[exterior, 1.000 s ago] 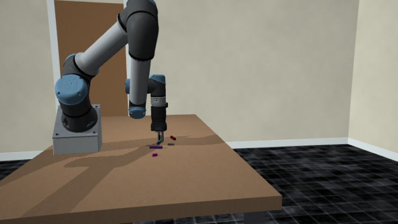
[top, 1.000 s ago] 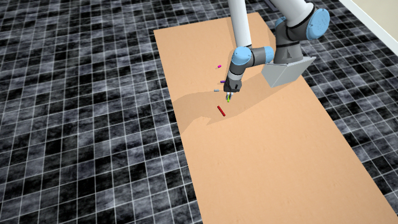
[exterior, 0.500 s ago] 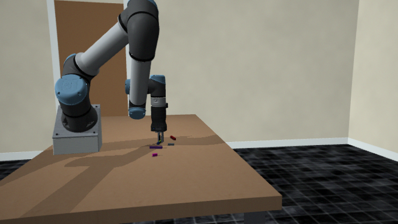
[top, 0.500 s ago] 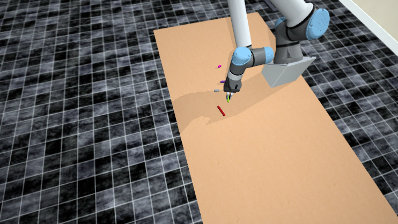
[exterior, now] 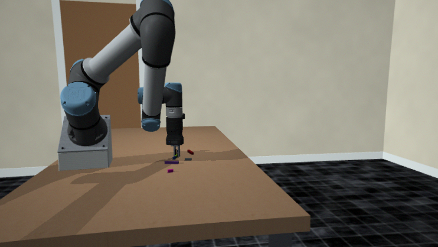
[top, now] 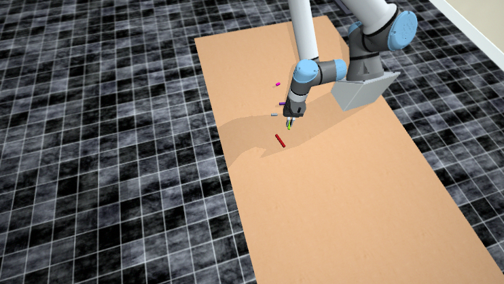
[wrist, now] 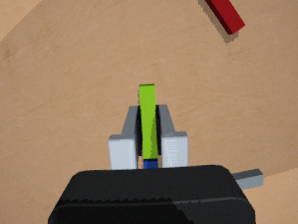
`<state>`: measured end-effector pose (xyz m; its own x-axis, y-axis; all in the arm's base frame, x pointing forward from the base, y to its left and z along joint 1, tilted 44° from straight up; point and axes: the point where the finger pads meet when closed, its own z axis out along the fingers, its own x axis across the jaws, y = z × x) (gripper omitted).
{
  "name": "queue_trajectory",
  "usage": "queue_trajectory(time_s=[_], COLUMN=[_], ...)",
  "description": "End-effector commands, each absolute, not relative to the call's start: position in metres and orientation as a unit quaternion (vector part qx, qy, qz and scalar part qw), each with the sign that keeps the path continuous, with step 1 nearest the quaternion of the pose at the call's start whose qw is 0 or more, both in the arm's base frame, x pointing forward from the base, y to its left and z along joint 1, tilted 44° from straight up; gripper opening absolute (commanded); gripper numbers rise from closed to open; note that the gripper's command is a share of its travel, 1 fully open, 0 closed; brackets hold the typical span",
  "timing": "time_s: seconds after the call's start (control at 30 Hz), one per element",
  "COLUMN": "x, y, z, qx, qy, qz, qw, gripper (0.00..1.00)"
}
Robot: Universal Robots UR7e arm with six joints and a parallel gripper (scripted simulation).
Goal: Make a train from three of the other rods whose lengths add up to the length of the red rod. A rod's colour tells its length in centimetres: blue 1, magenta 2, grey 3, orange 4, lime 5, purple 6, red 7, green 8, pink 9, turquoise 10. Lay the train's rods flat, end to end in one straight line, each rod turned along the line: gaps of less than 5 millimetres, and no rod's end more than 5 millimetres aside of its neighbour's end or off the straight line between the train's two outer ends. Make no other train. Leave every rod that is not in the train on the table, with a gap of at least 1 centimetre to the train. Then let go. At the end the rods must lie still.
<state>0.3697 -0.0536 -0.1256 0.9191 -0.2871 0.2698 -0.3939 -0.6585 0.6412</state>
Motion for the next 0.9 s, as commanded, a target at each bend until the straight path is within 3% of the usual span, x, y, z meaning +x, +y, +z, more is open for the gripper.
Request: queue_trajectory(time_s=[0.0, 0.27, 0.3, 0.37, 0.4, 0.47, 0.6, 0.87], x=[0.37, 0.37, 0.37, 0.37, 0.37, 0.37, 0.37, 0.37], y=[-0.0534, -0.0534, -0.0534, -0.0534, -0.0534, -0.0534, -0.0534, -0.0534], z=[-0.1254, -0.1254, -0.1254, -0.1254, -0.1254, -0.1254, -0.1254, -0.1254], qx=[0.908, 0.908, 0.908, 0.908, 0.908, 0.908, 0.908, 0.908], qy=[-0.187, -0.187, -0.187, -0.187, -0.187, -0.187, -0.187, -0.187], qz=[0.073, 0.073, 0.073, 0.073, 0.073, 0.073, 0.073, 0.073], qw=[0.368, 0.368, 0.368, 0.368, 0.368, 0.368, 0.368, 0.368], gripper=[0.24, 0.24, 0.3, 0.3, 0.36, 0.36, 0.48, 0.54])
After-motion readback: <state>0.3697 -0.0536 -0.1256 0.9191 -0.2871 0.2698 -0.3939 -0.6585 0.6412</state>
